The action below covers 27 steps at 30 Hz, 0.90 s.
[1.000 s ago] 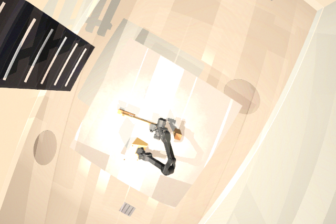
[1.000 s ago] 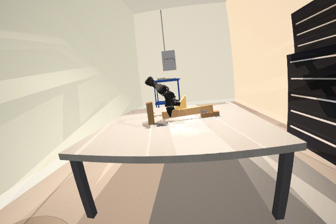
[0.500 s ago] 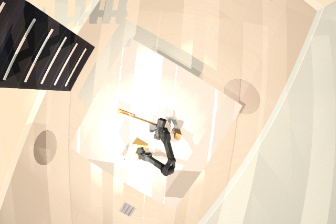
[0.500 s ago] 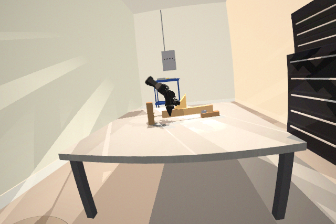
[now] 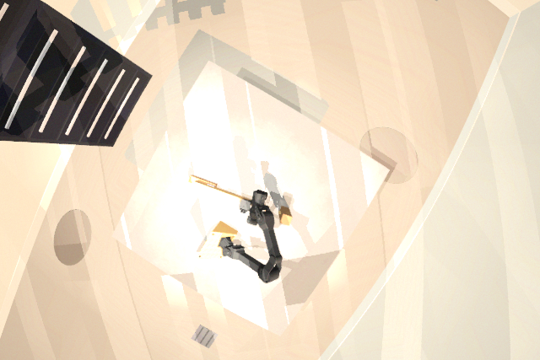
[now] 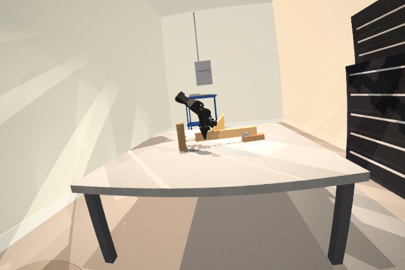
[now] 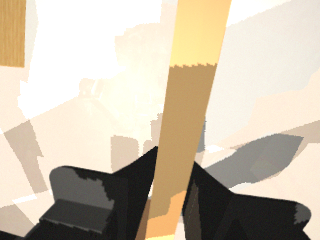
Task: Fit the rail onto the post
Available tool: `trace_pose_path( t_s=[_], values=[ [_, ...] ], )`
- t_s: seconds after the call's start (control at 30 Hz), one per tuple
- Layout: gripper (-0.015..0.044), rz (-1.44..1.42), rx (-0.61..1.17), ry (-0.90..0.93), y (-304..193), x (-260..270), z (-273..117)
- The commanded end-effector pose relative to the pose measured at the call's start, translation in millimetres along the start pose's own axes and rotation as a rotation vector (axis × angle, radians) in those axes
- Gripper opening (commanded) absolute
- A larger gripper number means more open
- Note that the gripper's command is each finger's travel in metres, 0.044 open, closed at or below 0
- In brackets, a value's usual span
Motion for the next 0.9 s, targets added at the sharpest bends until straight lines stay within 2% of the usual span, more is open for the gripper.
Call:
trace_pose_path(
  t_s=[0.0, 0.87],
  values=[
    [0.0, 0.002, -0.015, -0.003, 1.2, -1.0, 0.4],
    [0.0, 0.002, -0.015, -0.003, 1.2, 0.5, 0.8]
  ],
)
Point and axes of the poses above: the point midway between the two fingers, 35 mm back from their tips, its own z axis out along the fingers, its own x axis across the jaws, y = z × x, the point moved 5 cm from there along -z, back along the fingers, and after that the axes turned 1 degree about z, right-handed, at the moved point
